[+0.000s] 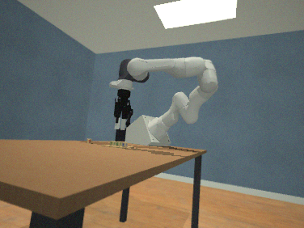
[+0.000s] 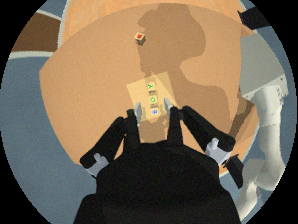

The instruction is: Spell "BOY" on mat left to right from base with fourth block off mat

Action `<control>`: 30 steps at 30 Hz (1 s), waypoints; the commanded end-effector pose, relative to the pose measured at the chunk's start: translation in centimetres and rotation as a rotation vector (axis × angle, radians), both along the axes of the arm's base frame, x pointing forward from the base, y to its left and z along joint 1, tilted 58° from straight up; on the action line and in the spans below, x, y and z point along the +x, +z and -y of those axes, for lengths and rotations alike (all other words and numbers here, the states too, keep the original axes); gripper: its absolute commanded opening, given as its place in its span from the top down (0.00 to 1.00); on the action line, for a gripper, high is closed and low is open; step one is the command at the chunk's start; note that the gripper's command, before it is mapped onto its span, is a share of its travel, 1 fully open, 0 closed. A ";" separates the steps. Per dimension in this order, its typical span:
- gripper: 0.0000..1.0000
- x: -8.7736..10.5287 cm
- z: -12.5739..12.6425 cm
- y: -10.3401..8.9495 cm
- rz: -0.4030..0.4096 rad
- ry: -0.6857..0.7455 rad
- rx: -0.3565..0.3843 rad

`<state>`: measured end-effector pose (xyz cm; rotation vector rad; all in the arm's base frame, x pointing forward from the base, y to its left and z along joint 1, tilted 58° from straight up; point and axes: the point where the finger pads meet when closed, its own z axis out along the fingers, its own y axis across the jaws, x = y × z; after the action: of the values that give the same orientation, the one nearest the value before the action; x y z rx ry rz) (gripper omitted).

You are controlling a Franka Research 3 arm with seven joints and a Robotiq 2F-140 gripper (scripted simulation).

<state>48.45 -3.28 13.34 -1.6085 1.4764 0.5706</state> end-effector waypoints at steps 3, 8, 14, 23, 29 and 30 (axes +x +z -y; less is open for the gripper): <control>0.00 -0.2 -0.1 0.2 -0.009 0.003 0.006; 0.00 -0.2 -0.1 0.2 -0.009 0.003 0.006; 0.00 -0.2 -0.1 0.2 -0.009 0.003 0.006; 0.00 -0.2 0.0 0.3 -0.009 0.003 0.006; 0.00 -0.4 1.0 0.9 -0.009 0.003 0.006; 0.00 -0.5 1.3 1.1 -0.009 0.003 0.006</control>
<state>48.16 -3.85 13.83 -1.6082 1.4759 0.5809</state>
